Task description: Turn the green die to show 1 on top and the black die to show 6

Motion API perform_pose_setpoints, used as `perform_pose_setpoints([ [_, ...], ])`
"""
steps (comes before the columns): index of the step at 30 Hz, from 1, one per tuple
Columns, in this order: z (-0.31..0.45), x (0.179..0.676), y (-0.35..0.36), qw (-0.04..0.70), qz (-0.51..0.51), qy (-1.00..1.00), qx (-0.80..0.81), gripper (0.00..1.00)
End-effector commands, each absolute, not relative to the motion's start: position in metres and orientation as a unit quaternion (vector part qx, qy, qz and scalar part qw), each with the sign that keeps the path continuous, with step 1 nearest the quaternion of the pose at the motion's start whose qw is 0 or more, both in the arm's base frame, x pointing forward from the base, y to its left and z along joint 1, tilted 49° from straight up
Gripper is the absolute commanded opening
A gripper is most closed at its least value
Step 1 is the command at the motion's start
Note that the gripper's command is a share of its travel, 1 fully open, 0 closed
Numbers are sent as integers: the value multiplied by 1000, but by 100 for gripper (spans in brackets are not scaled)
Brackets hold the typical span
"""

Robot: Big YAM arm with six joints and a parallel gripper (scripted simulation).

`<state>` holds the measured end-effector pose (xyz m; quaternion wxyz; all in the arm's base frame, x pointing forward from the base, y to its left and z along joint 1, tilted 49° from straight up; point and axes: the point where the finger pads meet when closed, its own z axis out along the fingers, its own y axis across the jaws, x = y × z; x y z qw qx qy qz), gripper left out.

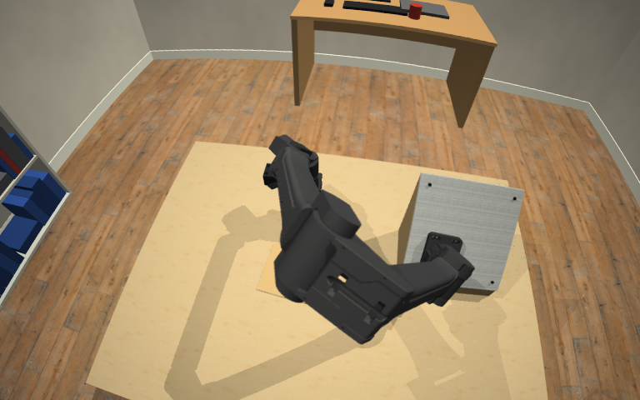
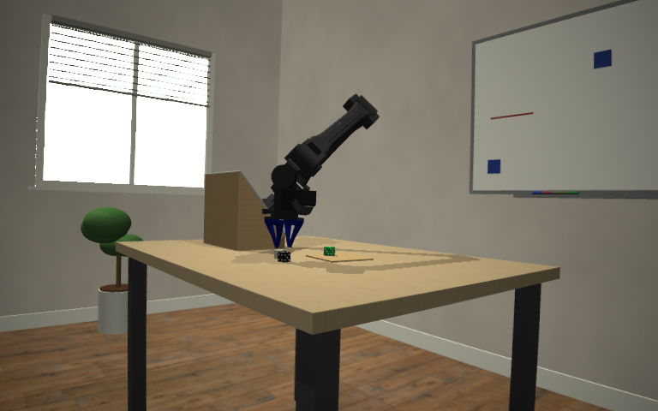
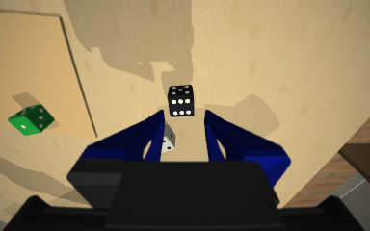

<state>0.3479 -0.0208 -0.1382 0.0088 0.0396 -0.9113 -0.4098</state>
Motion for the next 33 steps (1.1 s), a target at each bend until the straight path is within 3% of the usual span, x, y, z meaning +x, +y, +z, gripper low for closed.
perform_pose_setpoints([
  [1,-139,354,-20,4,-407,-912,40,39],
  [33,-137,354,-21,2,-407,-913,41,39],
])
